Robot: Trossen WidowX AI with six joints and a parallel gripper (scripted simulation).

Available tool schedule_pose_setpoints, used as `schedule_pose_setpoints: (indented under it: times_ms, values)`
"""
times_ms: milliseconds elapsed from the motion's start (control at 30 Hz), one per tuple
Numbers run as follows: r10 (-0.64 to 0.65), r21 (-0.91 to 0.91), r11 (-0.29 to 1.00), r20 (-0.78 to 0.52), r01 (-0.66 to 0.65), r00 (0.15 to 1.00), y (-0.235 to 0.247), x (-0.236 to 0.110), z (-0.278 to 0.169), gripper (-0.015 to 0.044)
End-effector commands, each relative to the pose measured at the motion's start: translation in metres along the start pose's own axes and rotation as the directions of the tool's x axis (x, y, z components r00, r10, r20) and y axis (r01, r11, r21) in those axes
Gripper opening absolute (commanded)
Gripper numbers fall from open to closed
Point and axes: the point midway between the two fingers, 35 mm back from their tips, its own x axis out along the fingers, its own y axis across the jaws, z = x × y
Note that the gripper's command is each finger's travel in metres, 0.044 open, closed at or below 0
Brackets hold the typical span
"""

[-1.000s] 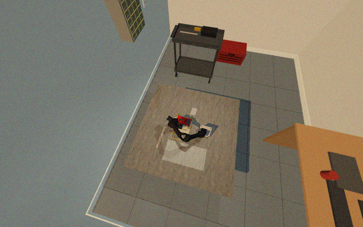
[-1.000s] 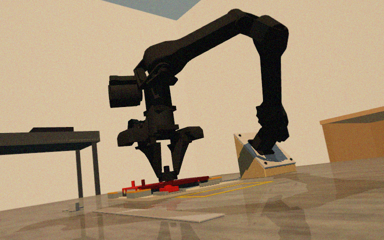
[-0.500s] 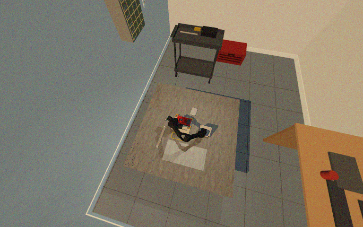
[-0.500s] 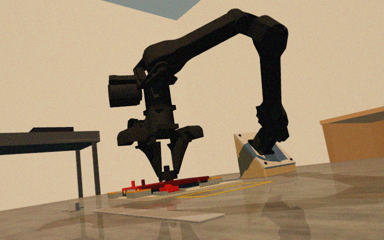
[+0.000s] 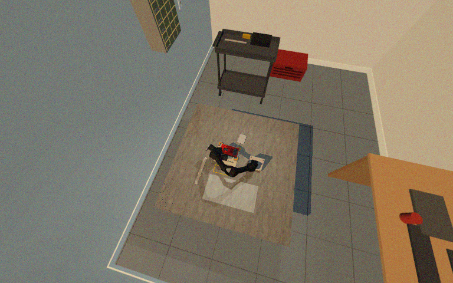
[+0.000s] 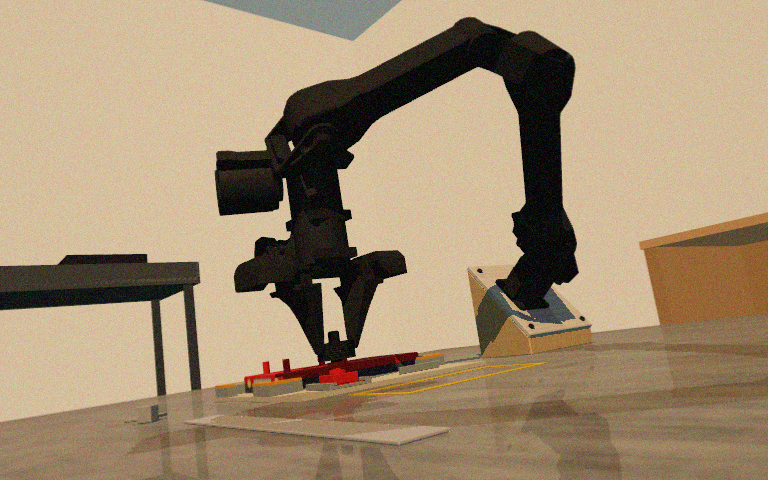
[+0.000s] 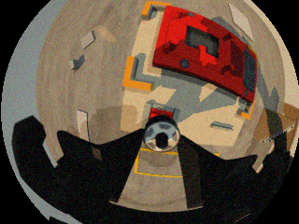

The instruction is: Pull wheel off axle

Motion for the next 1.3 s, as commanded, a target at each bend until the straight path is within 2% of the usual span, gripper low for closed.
schedule_pose_setpoints:
  times_ms: [0, 1267]
  values:
    - [0.013, 0.009, 1.000, 0.001, -0.013, 1.000, 0.000, -0.009, 0.002, 0.0000]
    - [0.017, 0.012, 1.000, 0.001, -0.017, 1.000, 0.000, -0.021, 0.002, 0.0000]
